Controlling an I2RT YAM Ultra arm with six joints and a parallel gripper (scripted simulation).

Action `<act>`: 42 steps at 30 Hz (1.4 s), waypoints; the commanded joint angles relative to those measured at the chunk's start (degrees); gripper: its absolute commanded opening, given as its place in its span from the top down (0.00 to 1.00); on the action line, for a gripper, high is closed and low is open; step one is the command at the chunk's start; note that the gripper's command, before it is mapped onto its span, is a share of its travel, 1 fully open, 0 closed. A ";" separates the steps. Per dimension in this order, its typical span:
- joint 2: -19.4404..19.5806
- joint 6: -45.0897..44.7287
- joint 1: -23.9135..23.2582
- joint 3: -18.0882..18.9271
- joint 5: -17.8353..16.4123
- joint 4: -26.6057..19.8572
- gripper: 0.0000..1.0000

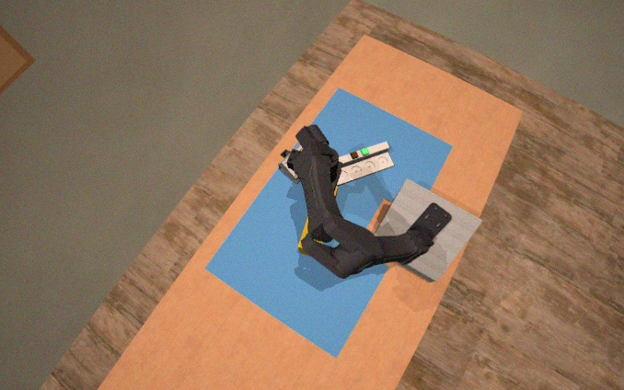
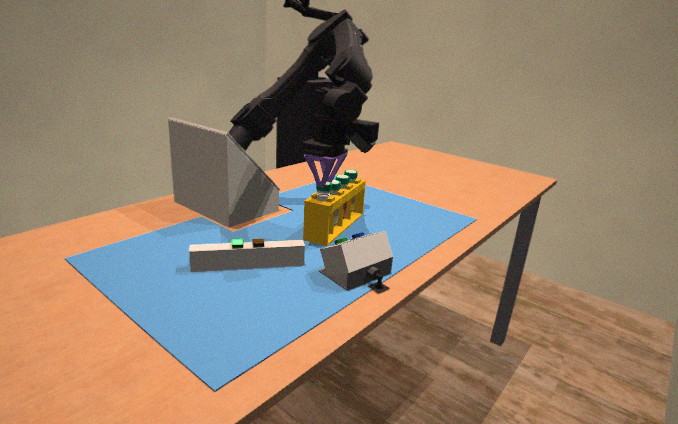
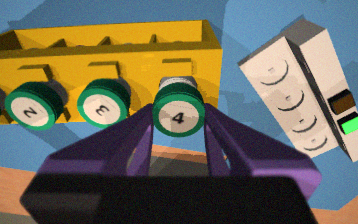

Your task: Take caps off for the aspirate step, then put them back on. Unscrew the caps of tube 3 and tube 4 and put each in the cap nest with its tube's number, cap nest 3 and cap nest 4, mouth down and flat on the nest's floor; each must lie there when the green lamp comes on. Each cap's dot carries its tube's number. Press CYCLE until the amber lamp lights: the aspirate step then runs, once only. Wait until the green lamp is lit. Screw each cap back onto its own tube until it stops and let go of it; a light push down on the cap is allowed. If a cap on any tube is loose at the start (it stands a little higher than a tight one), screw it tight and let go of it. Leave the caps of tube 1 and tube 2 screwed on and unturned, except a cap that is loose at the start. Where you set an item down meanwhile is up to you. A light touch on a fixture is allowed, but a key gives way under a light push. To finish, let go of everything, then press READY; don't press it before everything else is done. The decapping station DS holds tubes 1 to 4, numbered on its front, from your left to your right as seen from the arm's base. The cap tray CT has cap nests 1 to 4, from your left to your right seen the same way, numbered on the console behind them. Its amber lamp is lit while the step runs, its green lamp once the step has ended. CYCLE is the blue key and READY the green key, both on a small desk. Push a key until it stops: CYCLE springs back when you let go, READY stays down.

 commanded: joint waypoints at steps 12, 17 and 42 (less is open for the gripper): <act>-0.35 0.94 0.07 -0.68 -0.32 1.32 1.00; -0.31 1.35 0.39 -1.04 -0.42 2.00 1.00; -0.28 1.69 0.66 -1.38 -0.51 2.60 0.51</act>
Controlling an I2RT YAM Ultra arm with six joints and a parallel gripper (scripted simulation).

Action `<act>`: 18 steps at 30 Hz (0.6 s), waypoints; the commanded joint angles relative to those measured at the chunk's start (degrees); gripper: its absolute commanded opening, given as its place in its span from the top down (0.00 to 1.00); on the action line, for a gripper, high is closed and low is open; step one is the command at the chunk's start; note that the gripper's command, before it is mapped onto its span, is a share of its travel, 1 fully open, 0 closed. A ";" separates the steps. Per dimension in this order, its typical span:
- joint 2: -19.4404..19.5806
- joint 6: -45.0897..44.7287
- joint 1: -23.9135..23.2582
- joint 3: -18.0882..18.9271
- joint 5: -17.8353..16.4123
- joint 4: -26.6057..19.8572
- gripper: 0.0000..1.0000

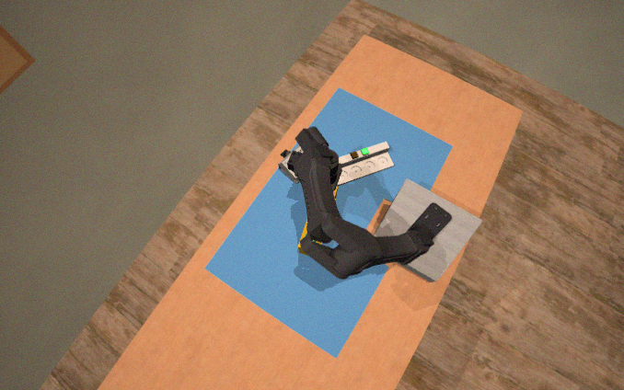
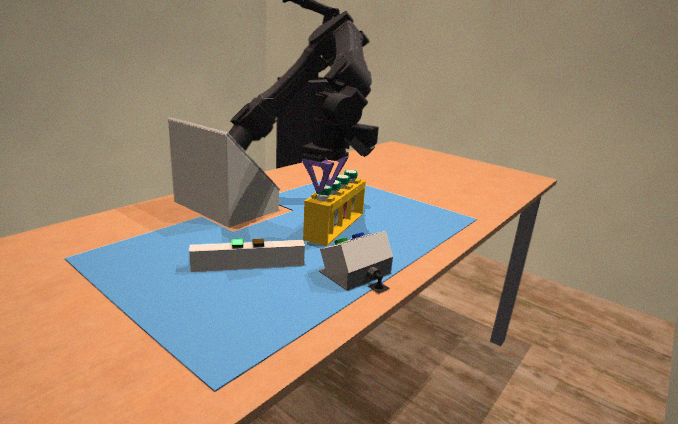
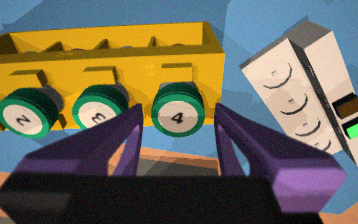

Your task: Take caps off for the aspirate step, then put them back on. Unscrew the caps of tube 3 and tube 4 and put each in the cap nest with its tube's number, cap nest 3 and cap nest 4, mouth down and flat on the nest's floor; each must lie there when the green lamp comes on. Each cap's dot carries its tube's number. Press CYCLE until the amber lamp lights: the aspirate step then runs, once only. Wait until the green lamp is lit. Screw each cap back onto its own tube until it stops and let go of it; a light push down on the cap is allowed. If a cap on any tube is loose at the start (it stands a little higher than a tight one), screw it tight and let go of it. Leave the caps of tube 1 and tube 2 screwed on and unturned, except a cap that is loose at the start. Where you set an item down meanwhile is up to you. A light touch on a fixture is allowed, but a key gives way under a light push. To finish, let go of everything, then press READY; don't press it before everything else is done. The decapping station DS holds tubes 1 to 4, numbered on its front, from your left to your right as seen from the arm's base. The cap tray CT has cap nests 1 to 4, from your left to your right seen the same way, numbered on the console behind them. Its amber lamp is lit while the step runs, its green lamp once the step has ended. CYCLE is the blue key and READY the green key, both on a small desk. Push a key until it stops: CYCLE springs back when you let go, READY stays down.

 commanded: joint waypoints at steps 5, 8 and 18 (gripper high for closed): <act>-0.30 0.14 -0.33 0.11 -0.12 0.06 0.51; -0.29 2.51 -0.27 0.03 -0.13 0.20 0.51; -0.19 15.82 0.20 -0.55 -0.28 1.28 0.51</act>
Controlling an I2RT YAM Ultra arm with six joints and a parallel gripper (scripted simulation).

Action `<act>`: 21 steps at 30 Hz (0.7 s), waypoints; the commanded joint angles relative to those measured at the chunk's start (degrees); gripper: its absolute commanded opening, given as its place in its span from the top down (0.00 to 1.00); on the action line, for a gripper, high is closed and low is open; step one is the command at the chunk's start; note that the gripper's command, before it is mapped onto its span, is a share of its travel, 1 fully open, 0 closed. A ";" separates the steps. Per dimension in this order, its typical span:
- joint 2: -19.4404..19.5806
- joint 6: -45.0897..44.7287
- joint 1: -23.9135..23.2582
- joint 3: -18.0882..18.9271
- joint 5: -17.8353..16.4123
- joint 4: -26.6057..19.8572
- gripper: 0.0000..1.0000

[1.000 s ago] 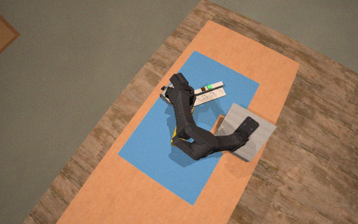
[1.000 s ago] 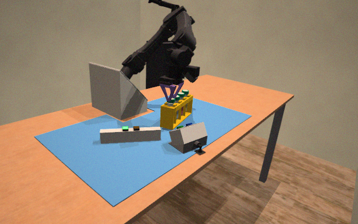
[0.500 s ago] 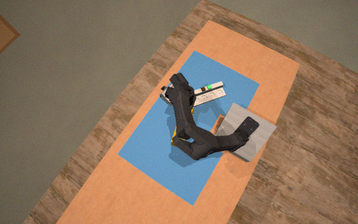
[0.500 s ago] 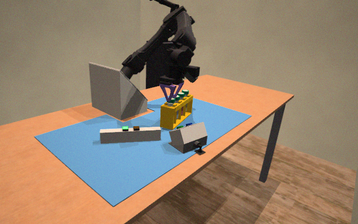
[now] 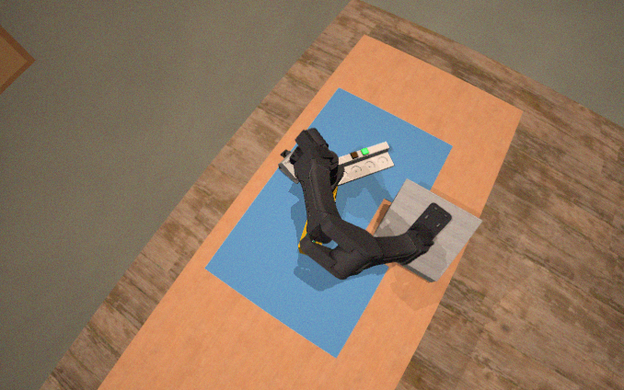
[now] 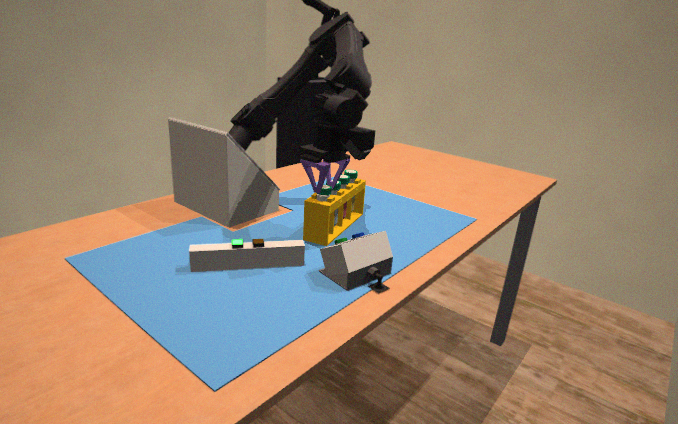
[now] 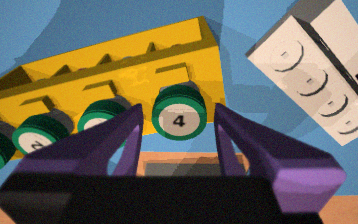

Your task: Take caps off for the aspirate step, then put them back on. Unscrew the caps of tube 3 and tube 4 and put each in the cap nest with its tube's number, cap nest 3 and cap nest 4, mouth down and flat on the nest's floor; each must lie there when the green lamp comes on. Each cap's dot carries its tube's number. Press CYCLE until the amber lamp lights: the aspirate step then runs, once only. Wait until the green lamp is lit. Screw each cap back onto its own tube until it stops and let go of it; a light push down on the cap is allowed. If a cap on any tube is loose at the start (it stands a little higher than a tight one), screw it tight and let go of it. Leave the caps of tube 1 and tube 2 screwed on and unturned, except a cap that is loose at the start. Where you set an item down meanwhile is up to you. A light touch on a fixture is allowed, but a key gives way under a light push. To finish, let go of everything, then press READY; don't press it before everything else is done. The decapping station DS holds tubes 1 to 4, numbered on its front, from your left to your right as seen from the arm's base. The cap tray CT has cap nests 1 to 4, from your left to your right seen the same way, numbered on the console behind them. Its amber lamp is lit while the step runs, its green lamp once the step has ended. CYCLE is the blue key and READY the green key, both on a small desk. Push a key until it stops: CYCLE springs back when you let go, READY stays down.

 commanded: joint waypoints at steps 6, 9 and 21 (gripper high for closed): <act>-0.11 4.27 0.04 -0.31 -0.26 1.18 0.51; -0.10 4.33 0.08 -0.36 -0.28 1.29 0.51; -0.10 4.33 0.08 -0.36 -0.27 1.28 1.00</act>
